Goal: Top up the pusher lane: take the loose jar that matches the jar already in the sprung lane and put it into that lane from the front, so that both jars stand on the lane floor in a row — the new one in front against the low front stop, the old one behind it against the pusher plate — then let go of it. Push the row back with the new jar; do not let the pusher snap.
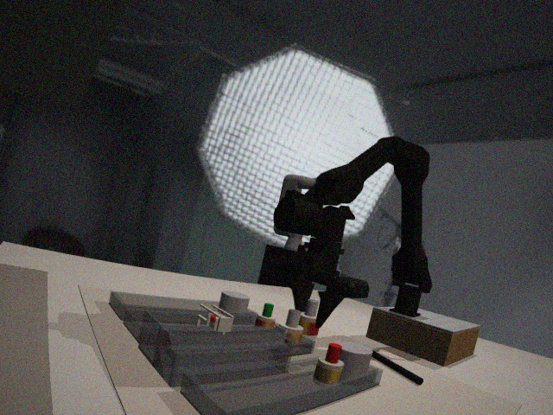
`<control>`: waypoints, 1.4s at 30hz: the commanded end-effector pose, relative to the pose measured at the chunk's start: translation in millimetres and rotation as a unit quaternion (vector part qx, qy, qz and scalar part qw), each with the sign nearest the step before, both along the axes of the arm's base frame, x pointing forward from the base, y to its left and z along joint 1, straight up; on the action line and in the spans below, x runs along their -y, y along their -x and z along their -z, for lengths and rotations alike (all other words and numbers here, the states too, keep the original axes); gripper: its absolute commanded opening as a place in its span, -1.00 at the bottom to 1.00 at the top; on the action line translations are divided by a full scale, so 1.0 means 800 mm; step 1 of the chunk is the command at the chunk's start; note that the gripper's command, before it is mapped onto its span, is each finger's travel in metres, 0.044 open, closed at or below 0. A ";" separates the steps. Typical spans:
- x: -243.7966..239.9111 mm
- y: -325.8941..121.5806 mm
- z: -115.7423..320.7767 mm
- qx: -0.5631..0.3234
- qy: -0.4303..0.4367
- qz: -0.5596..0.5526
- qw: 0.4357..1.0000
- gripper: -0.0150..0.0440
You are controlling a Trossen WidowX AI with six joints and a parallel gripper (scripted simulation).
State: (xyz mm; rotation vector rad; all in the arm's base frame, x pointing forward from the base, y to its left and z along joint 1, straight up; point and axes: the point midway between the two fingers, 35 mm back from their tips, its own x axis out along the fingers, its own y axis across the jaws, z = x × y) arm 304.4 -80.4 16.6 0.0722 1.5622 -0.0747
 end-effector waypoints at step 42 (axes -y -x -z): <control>0.004 -0.032 -0.008 0.013 0.003 0.002 1.000 -0.49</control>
